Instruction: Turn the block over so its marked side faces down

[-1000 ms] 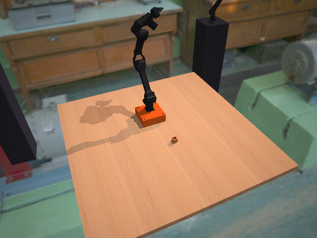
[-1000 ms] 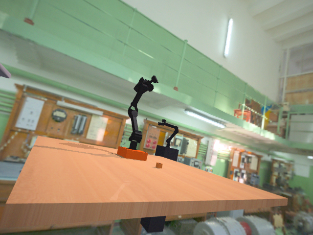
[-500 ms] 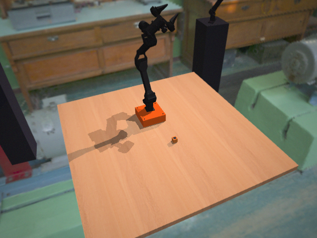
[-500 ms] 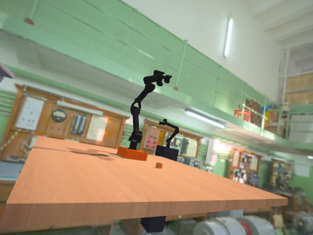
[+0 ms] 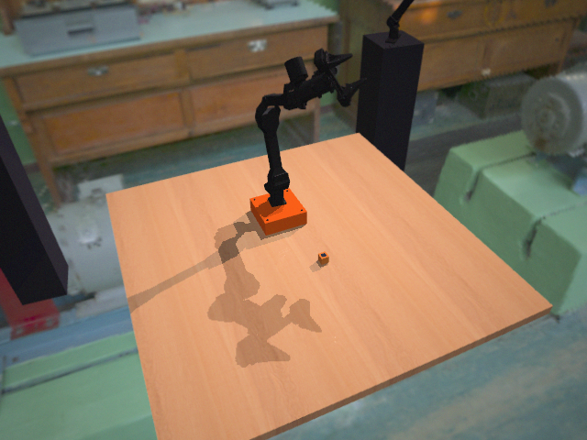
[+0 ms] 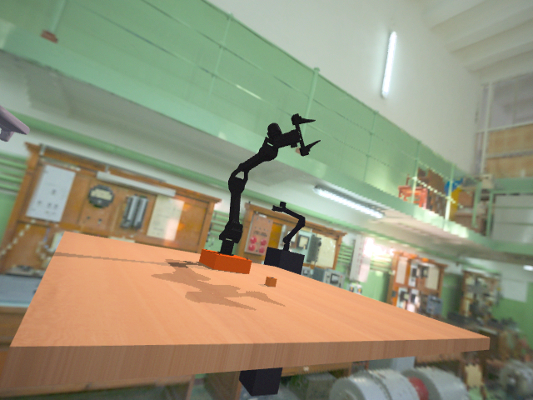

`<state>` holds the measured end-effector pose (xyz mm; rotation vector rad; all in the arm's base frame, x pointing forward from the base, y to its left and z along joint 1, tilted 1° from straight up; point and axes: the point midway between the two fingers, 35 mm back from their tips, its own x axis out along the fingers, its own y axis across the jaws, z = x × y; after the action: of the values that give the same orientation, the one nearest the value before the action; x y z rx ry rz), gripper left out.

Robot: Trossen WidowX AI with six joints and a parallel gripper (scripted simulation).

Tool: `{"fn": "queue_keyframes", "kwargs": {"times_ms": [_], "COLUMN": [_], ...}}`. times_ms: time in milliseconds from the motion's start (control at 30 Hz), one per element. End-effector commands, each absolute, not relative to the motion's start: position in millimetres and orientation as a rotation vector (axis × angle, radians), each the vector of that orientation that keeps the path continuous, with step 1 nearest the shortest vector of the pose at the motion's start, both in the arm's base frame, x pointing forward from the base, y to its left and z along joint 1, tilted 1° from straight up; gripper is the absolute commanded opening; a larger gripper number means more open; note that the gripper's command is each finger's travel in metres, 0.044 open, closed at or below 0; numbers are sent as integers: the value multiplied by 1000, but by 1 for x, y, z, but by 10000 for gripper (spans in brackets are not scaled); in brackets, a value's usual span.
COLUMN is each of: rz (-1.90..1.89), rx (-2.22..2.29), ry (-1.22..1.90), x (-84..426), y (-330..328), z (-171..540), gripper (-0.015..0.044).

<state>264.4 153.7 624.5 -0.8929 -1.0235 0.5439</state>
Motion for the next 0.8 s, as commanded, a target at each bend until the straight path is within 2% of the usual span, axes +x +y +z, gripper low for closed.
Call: {"fn": "queue_keyframes", "kwargs": {"times_ms": [0, 200, 400, 600, 767], "rz": [623, 677, 672, 601, 493], "rx": [-751, -558, -380, -230, -135], "ry": [-746, -347, 53, 459, 793], "x": [322, 386, 424, 436, 424], "y": [158, 160, 158, 148, 134], "z": [577, 494, 399, 298, 217], "gripper": [440, 440, 440, 440, 440]}}
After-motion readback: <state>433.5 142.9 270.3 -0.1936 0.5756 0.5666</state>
